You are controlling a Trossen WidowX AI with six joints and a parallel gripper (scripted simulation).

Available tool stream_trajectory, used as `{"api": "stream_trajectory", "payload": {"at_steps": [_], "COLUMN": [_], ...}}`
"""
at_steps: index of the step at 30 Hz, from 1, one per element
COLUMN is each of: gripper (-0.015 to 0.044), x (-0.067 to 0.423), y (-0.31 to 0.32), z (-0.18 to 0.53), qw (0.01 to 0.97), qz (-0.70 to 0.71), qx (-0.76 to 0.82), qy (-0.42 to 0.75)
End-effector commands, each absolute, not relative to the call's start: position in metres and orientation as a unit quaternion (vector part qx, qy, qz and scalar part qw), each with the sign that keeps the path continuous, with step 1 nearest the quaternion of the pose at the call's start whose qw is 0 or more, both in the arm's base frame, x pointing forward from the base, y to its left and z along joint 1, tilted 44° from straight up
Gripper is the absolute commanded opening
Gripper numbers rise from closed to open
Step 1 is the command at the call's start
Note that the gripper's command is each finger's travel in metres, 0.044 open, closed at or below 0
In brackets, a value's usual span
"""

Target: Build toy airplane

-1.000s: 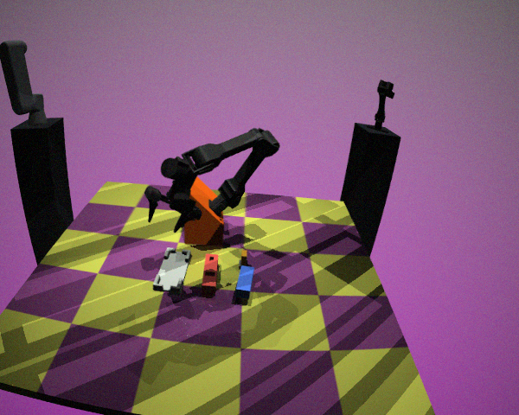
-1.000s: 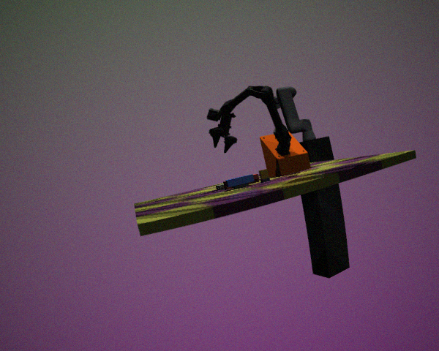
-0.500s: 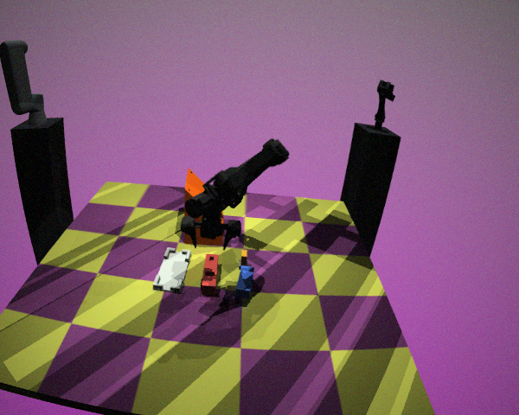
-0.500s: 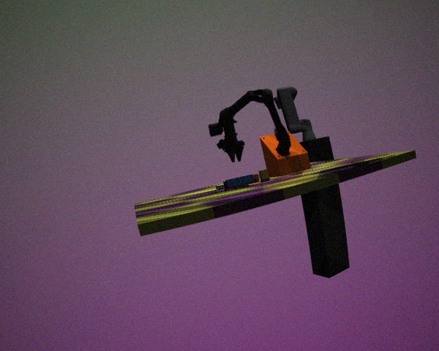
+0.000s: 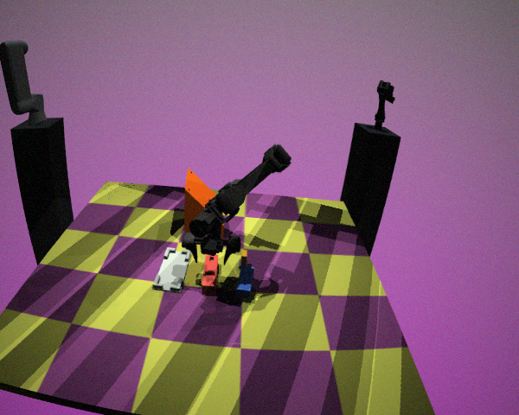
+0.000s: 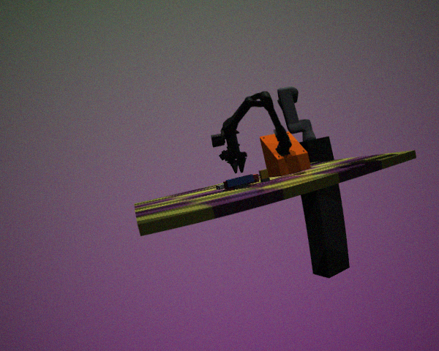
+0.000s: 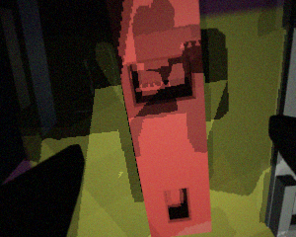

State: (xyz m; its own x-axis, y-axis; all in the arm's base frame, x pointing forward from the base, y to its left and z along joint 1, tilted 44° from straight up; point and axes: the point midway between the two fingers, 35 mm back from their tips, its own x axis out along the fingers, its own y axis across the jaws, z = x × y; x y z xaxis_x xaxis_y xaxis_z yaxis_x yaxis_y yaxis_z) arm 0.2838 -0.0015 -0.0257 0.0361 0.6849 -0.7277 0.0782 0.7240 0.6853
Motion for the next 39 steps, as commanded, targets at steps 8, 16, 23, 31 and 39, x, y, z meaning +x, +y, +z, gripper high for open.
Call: {"api": "stream_trajectory", "payload": {"at_steps": [8, 16, 23, 31, 39], "gripper": [0.0440, 0.0440, 0.0440, 0.0440, 0.0335], "x": [0.282, 0.283, 0.283, 0.283, 0.282], "y": [0.012, 0.021, 0.029, 0.038, 0.041], "z": [-0.038, -0.048, -0.056, -0.065, -0.068], "qw": [0.654, 0.654, 0.654, 0.653, 0.653], "qz": [0.231, 0.230, 0.231, 0.231, 0.232], "qx": [0.296, 0.296, 0.296, 0.296, 0.297], "qy": [0.657, 0.657, 0.657, 0.657, 0.657]}}
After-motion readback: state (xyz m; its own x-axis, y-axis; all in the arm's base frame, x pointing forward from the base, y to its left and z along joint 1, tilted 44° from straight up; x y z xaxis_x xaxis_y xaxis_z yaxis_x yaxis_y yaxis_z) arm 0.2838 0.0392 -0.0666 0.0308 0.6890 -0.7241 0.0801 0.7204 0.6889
